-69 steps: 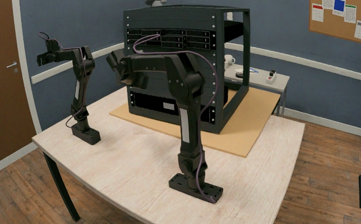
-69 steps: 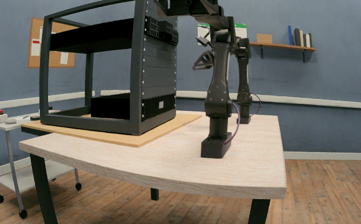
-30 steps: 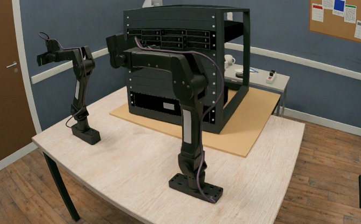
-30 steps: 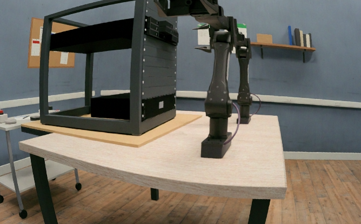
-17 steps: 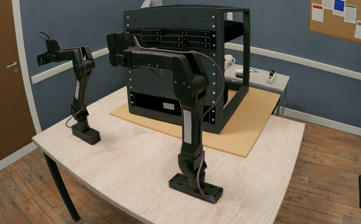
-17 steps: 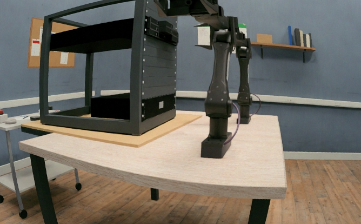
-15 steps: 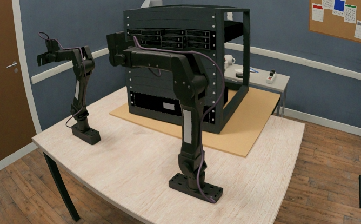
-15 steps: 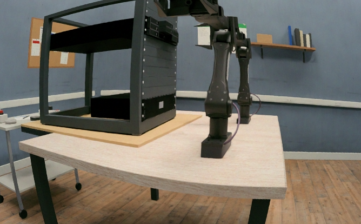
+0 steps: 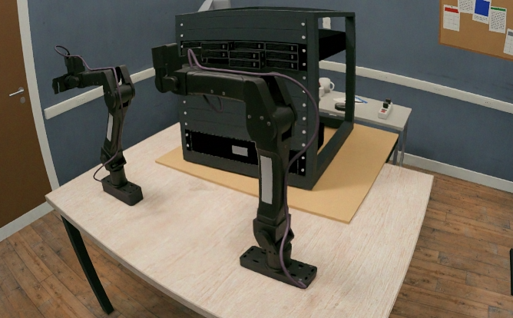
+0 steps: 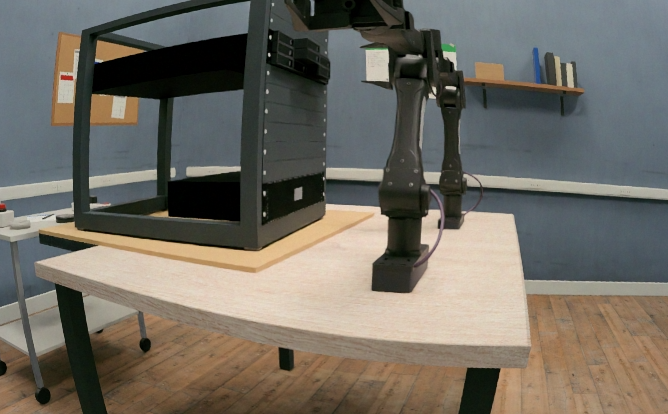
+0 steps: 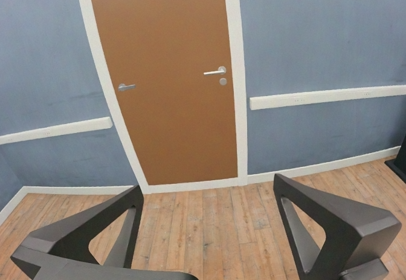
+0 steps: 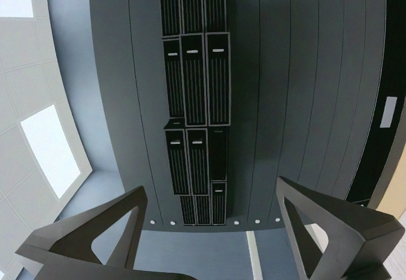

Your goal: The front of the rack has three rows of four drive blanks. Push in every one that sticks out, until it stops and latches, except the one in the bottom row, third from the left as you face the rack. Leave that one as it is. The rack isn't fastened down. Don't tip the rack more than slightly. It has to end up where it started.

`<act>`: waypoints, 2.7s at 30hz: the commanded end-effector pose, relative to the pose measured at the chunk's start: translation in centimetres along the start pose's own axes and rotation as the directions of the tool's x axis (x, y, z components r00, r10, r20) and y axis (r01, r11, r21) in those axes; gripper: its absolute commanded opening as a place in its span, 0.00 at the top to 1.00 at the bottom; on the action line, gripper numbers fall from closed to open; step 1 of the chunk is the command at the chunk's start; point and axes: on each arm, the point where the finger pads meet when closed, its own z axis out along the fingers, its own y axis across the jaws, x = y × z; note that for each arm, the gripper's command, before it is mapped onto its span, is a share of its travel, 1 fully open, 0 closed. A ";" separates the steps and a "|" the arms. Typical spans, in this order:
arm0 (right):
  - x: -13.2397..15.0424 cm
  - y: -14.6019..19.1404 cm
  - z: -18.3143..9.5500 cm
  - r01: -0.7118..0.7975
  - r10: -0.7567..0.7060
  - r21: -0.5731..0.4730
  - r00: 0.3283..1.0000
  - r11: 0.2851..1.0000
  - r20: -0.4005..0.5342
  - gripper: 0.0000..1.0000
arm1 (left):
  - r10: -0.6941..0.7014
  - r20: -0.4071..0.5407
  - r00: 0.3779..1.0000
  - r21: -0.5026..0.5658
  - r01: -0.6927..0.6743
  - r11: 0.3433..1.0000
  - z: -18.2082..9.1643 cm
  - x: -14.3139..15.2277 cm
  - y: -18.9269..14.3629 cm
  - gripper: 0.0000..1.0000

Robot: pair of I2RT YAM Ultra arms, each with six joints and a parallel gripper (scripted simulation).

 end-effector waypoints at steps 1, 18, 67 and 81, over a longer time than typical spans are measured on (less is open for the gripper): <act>-1.3 1.9 -0.7 -0.091 0.091 -0.021 0.996 0.996 0.005 0.00 | -0.015 0.111 0.994 -0.011 0.016 1.000 -0.7 -3.9 0.4 0.00; -1.3 1.9 -0.7 -0.091 0.091 -0.021 0.996 0.996 0.005 0.00 | -0.015 0.111 0.994 -0.011 0.016 1.000 -0.7 -3.9 0.4 0.00; 2.7 5.0 6.6 -0.117 0.118 -0.029 0.993 0.993 0.004 0.00 | -0.015 0.111 0.994 -0.011 0.016 1.000 -0.7 -3.9 0.4 0.00; 3.1 4.7 6.6 -0.109 0.109 -0.027 0.994 0.994 0.002 0.00 | -0.015 0.111 0.994 -0.011 0.016 1.000 -0.7 -3.9 0.4 0.00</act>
